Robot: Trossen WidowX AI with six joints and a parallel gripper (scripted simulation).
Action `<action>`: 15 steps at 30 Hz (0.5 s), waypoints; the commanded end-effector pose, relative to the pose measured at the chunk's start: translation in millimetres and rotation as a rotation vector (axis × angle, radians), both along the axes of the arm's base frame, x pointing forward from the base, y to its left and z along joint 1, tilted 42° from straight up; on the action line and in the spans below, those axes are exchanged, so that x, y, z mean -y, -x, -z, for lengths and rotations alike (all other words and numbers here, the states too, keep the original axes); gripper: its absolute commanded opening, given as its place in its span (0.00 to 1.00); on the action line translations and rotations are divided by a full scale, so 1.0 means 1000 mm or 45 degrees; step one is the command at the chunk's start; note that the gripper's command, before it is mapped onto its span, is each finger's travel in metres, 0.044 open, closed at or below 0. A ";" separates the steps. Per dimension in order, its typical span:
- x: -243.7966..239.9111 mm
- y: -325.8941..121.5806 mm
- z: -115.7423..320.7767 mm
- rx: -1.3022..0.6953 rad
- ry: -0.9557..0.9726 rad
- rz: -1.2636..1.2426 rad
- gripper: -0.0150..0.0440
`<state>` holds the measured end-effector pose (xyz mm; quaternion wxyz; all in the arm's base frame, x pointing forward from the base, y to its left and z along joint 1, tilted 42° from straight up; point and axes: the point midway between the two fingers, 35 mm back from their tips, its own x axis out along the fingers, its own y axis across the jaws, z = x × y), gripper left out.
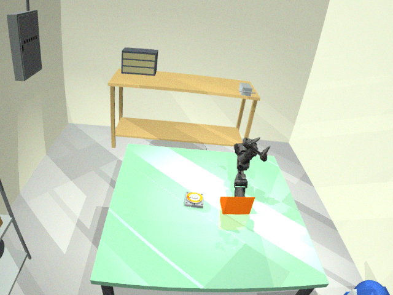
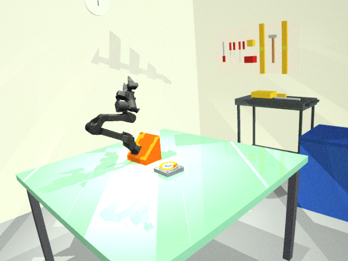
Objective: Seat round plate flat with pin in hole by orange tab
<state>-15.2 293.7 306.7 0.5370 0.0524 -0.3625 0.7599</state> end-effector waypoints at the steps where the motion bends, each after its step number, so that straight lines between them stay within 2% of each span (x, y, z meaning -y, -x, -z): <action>1: -0.003 -0.004 0.001 -0.014 0.017 0.013 0.89; 7: -0.069 -0.115 0.042 -0.412 0.463 0.421 0.62; 10: -0.076 -0.150 0.059 -0.529 0.578 0.553 0.49; 12: -0.079 -0.195 0.083 -0.682 0.721 0.733 0.40; 15: -0.071 -0.239 0.110 -0.840 0.859 0.924 0.26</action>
